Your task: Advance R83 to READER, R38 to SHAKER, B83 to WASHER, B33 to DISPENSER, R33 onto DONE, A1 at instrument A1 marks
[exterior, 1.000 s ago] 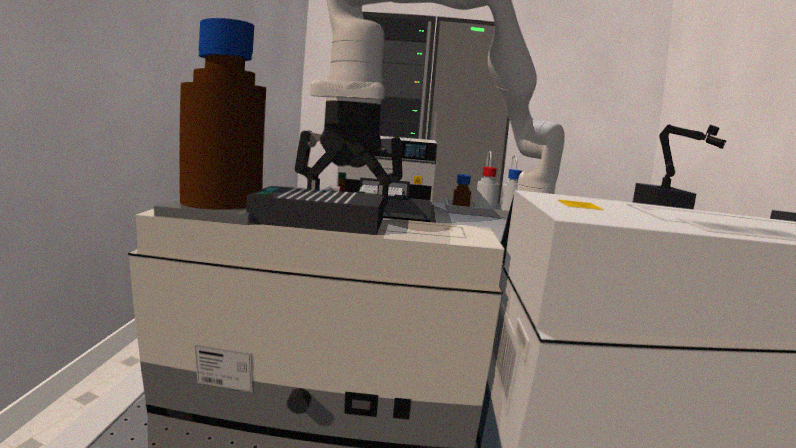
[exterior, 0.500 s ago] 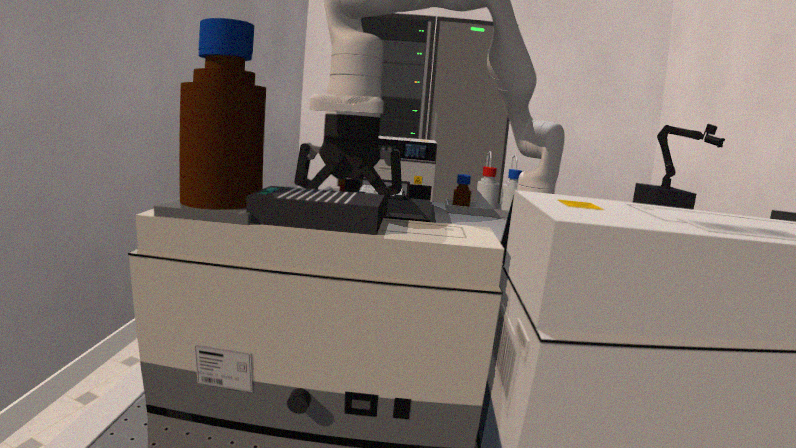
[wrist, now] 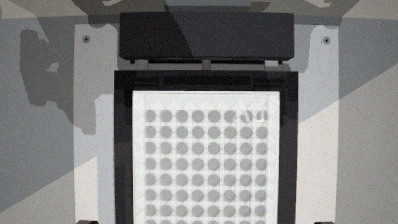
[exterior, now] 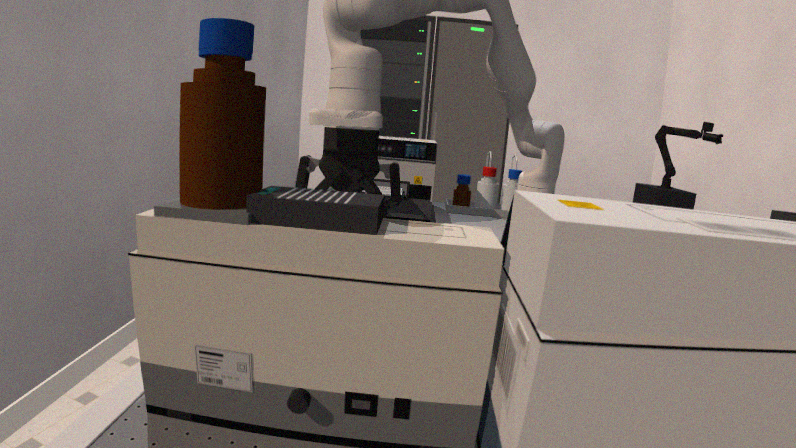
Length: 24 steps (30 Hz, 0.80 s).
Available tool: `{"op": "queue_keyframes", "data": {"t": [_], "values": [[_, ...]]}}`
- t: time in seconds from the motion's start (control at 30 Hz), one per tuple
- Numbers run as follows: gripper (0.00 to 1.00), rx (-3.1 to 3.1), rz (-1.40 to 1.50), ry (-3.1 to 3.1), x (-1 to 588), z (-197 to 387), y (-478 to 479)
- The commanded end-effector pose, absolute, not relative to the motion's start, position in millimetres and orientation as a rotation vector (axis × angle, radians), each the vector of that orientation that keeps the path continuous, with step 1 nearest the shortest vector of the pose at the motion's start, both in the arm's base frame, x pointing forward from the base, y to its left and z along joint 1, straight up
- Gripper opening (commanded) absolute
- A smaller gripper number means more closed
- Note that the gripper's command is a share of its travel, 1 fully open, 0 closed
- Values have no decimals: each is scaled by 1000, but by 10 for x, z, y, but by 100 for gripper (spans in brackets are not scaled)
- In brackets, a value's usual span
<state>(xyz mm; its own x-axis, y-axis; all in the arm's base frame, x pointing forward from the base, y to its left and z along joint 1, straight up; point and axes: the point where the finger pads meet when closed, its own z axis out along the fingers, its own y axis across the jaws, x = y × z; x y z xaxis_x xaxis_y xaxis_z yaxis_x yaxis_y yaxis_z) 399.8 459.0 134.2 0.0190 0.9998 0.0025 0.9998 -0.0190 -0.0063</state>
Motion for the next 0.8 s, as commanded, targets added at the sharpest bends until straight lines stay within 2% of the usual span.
{"op": "queue_keyframes", "data": {"t": [0.0, 0.77], "values": [[100, -2249, 3, -2190, 4000, 1282, 4589], [100, -2249, 3, -2190, 3996, 1003, 4589]]}}
